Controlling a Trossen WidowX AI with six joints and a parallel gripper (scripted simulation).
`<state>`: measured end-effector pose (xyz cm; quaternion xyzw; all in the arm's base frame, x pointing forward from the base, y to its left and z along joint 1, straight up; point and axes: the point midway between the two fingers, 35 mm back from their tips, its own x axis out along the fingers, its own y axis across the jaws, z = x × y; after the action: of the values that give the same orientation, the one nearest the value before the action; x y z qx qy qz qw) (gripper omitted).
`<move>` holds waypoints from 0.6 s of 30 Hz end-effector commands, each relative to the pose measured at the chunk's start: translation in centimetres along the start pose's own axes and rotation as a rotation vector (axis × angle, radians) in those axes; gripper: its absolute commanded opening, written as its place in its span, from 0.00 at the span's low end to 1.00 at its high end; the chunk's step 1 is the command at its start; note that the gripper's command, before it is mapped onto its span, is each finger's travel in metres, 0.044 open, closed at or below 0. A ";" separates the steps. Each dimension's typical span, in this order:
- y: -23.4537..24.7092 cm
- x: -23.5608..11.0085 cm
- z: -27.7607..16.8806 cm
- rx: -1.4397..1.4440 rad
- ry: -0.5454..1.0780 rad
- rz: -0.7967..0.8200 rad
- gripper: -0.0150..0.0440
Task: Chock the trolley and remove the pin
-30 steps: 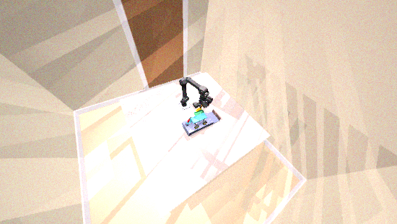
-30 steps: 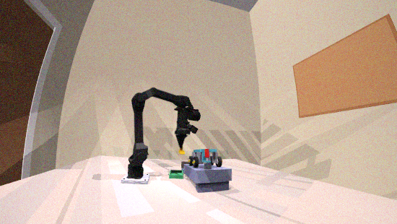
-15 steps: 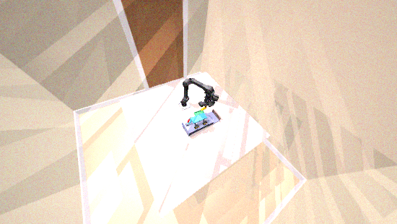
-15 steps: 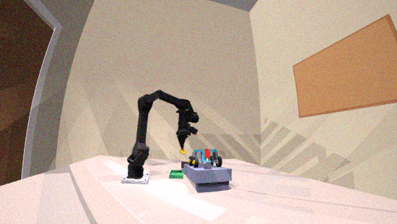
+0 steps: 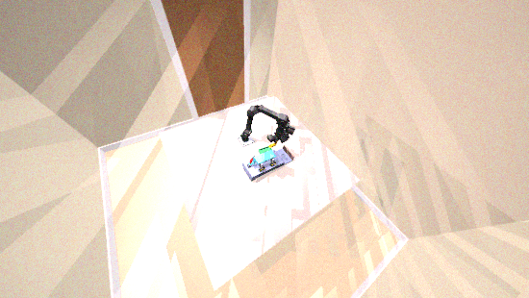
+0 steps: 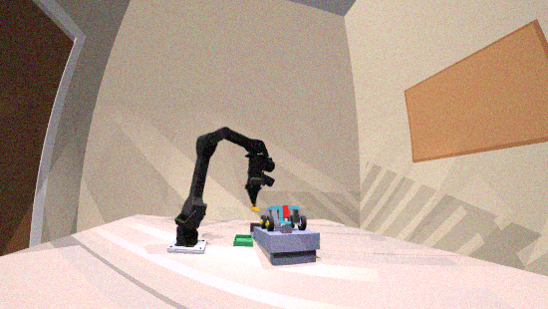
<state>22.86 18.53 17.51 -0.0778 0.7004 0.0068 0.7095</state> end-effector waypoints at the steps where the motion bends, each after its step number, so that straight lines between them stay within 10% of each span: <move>1: 0.1 0.1 1.1 -0.002 -0.009 0.000 0.25; 18: 0.4 2.5 2.2 -0.002 -0.010 0.000 0.25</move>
<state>25.10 19.08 15.85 -0.0737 0.6954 0.0091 0.7148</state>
